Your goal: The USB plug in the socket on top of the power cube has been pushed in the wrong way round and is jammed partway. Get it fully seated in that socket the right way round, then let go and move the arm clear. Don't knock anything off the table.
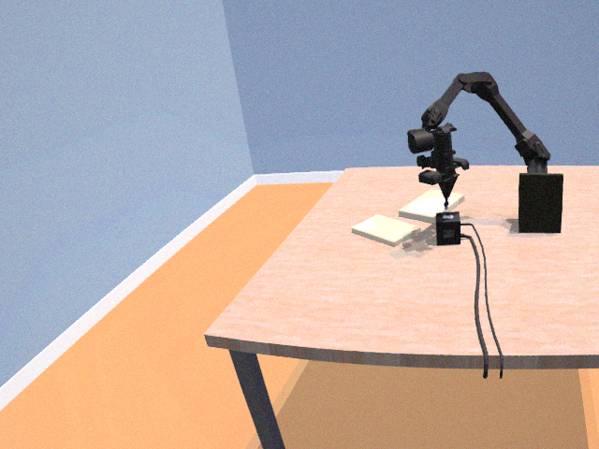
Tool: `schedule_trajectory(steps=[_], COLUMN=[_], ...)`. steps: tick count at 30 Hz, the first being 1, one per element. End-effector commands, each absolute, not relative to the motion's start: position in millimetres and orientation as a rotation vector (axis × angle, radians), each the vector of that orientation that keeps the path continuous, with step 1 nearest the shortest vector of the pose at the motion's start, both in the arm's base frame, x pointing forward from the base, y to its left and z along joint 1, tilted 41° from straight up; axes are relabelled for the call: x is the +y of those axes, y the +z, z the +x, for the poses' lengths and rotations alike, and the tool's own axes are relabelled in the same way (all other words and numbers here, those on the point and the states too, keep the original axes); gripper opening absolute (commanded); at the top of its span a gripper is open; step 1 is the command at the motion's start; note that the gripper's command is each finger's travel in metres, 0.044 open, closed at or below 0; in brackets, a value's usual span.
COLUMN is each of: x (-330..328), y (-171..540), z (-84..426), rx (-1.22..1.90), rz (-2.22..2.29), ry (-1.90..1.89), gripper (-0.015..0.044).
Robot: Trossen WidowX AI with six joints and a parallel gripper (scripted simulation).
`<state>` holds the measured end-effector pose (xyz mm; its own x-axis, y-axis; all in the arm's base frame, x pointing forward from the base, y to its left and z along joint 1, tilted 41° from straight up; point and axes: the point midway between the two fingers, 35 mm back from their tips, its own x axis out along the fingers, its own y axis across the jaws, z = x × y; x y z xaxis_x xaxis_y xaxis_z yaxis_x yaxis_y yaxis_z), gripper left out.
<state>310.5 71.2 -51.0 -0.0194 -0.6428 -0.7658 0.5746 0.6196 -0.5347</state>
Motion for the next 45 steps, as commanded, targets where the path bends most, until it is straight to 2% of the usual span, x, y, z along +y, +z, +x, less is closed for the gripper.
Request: schedule_trajectory(steps=[1, 29, 45], x=[71.1, 71.1, 71.0], y=[-51.2, -51.3, -51.2], z=[310.4, 310.4, 310.4], rx=[1.215, 0.784, 0.774], rz=[0.005, 0.570, 0.582], ry=[-1.026, -1.418, -1.424], gripper=[0.0000, 0.0000, 0.0000])
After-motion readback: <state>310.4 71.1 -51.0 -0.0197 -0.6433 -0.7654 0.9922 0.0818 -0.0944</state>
